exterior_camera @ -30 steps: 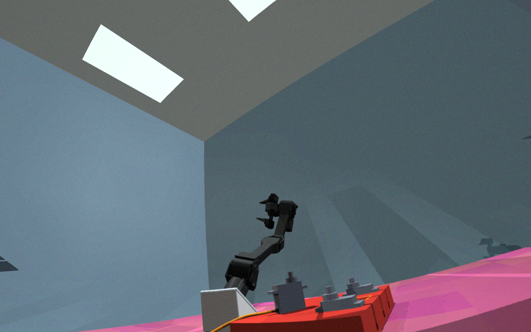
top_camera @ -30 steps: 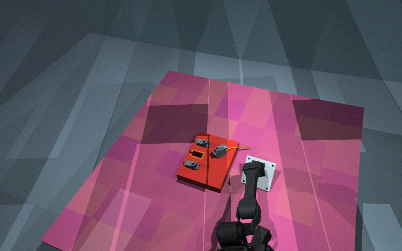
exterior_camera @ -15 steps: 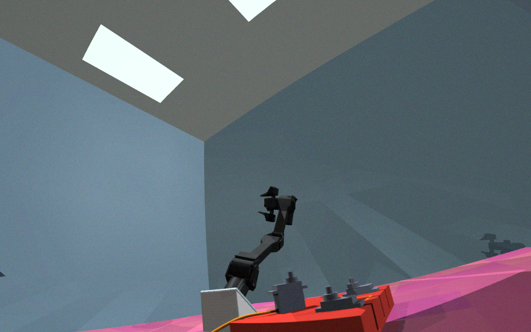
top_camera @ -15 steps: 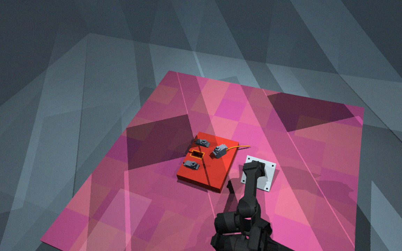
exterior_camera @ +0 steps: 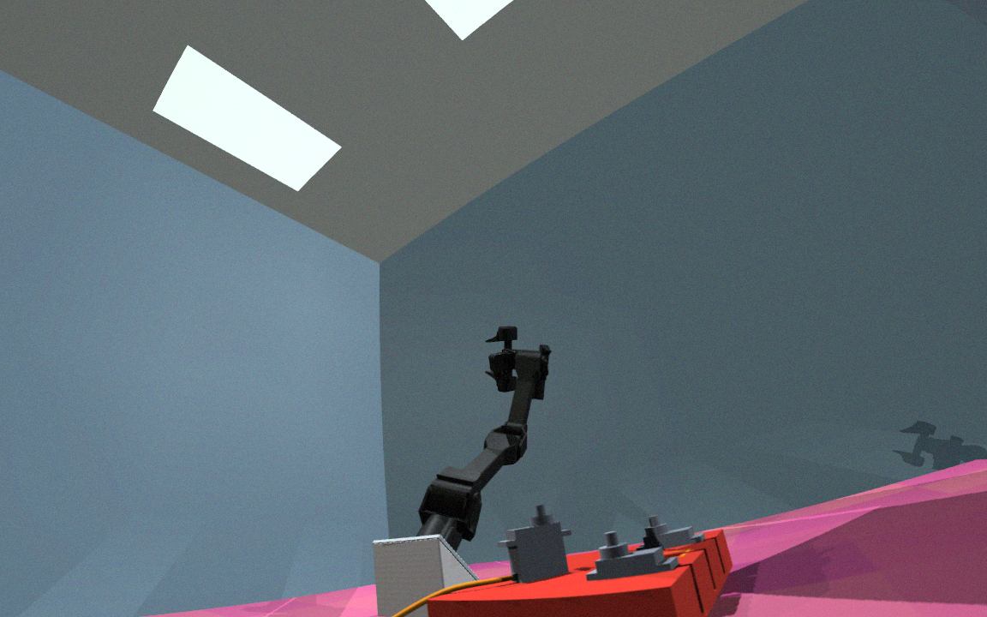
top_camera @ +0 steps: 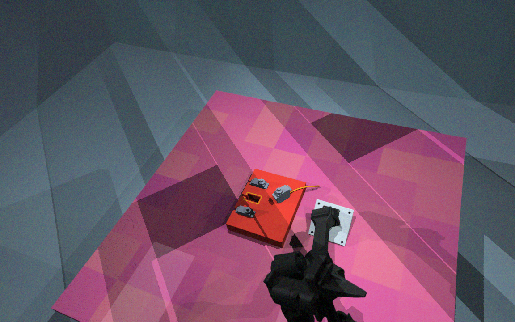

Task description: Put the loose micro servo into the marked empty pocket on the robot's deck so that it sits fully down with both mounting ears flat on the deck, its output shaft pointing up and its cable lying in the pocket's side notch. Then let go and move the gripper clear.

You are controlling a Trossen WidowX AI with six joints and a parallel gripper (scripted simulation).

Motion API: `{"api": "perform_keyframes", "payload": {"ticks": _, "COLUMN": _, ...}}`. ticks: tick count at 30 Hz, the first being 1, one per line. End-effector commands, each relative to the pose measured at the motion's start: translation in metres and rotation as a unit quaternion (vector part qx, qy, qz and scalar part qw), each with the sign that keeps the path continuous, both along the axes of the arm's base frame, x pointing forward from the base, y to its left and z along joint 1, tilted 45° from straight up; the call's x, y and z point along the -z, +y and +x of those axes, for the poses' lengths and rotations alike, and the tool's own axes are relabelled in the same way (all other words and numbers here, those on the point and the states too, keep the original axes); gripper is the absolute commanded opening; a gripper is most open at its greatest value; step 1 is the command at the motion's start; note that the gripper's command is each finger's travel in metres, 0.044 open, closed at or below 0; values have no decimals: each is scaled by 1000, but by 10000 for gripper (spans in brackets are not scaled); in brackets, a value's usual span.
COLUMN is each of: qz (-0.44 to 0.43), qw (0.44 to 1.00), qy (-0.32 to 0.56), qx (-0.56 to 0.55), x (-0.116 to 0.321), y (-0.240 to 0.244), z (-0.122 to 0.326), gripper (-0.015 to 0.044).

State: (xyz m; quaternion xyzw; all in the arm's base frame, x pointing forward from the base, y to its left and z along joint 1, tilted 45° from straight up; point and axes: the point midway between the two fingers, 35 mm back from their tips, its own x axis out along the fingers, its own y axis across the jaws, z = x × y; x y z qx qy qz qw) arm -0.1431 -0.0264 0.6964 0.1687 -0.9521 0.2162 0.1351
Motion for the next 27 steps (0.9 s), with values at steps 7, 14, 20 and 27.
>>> {"api": "perform_keyframes", "payload": {"ticks": 7, "qz": 96, "qw": 990, "qy": 104, "qx": 12, "x": -17, "y": -53, "z": 35, "gripper": 440}}
{"api": "perform_keyframes", "payload": {"ticks": 14, "qz": 166, "qw": 970, "qy": 178, "qx": 24, "x": -22, "y": -90, "z": 60, "gripper": 440}}
{"api": "perform_keyframes", "payload": {"ticks": 20, "qz": 191, "qw": 958, "qy": 210, "qx": 28, "x": -23, "y": -104, "z": 72, "gripper": 440}}
{"api": "perform_keyframes", "payload": {"ticks": 27, "qz": 220, "qw": 942, "qy": 253, "qx": 30, "x": -22, "y": -126, "z": 88, "gripper": 440}}
